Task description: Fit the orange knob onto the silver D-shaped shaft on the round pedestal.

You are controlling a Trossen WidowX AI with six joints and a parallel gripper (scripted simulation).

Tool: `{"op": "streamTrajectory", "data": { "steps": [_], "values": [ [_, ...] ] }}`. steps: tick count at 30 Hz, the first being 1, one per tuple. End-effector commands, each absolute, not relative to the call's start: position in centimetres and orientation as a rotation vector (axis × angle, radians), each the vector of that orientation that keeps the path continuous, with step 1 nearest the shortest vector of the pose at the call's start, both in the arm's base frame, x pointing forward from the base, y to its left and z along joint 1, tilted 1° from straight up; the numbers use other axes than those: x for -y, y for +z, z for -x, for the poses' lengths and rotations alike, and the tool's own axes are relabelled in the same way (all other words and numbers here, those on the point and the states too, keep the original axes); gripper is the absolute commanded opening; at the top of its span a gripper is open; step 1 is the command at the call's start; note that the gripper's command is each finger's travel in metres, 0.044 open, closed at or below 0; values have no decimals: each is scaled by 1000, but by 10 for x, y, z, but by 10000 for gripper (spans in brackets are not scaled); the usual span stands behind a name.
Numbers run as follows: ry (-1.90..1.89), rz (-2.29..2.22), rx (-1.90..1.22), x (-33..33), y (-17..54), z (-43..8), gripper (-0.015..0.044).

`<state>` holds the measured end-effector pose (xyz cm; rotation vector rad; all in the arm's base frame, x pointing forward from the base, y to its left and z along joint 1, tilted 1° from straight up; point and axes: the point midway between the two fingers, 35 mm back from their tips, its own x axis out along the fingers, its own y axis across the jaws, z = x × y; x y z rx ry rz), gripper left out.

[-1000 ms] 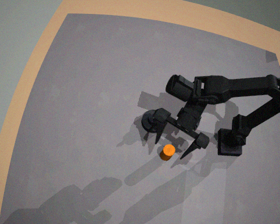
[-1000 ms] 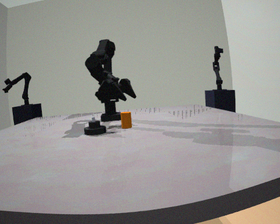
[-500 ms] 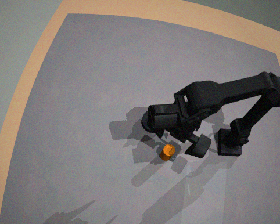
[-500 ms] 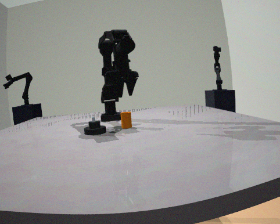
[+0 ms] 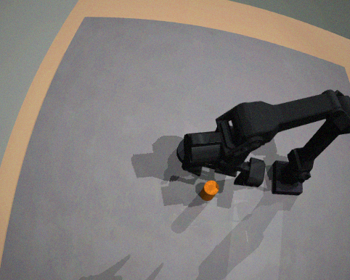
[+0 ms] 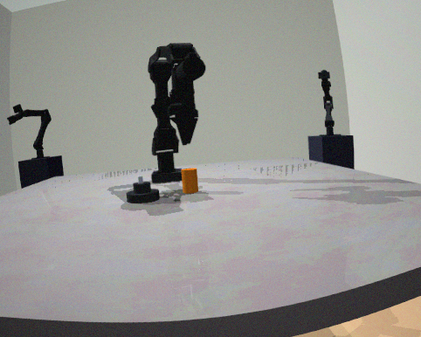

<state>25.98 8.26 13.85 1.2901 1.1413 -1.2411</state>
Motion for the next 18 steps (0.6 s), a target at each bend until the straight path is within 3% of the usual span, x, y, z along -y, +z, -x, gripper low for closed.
{"op": "streamTrajectory", "data": {
  "steps": [1, 18],
  "values": [
    [-1133, -1171, -1210, -82, 138, -260, 440],
    [-1133, -1171, -1210, -82, 94, -261, 440]
  ]
}}
